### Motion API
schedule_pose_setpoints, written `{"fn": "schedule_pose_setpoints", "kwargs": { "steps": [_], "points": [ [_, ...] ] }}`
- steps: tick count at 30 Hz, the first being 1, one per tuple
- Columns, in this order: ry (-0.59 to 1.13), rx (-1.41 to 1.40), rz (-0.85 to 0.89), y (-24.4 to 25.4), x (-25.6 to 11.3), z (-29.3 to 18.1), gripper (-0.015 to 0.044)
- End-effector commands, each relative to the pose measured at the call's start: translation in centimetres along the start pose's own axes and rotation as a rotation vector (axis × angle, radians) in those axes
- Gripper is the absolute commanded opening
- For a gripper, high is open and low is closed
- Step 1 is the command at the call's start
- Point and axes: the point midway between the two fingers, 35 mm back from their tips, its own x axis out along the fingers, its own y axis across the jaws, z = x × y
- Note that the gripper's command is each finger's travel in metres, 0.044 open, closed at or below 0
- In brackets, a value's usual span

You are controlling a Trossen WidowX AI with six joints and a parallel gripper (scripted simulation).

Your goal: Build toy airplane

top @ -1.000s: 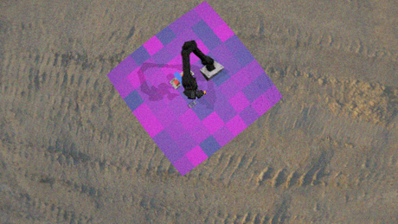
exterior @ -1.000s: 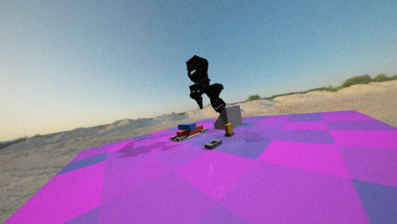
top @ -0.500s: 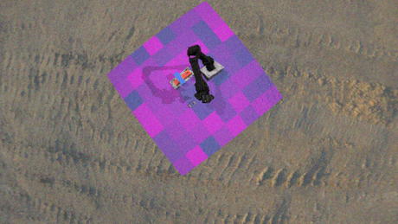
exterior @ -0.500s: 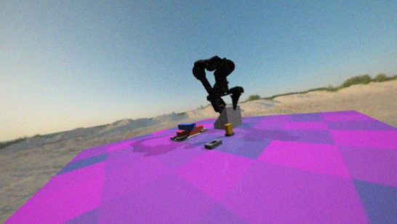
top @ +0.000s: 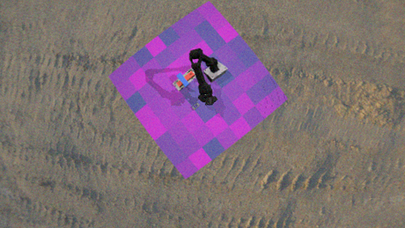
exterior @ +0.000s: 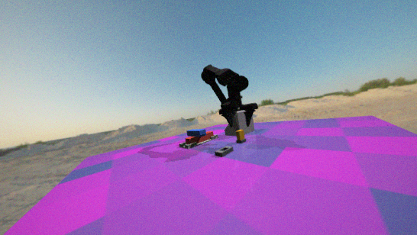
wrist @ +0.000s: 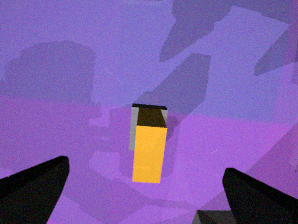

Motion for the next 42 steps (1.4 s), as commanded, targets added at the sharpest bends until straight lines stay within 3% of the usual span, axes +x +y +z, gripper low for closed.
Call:
{"fn": "schedule_pose_setpoints", "kwargs": {
  "steps": [1, 31, 42],
  "points": [
    [-0.004, -0.003, -0.002, 0.0, 0.6, 0.1, 0.044],
    [-0.004, -0.002, -0.005, -0.1, 5.2, 0.0, 0.044],
    [-0.004, -0.002, -0.005, -0.1, 5.2, 0.0, 0.0151]
  ]
}}
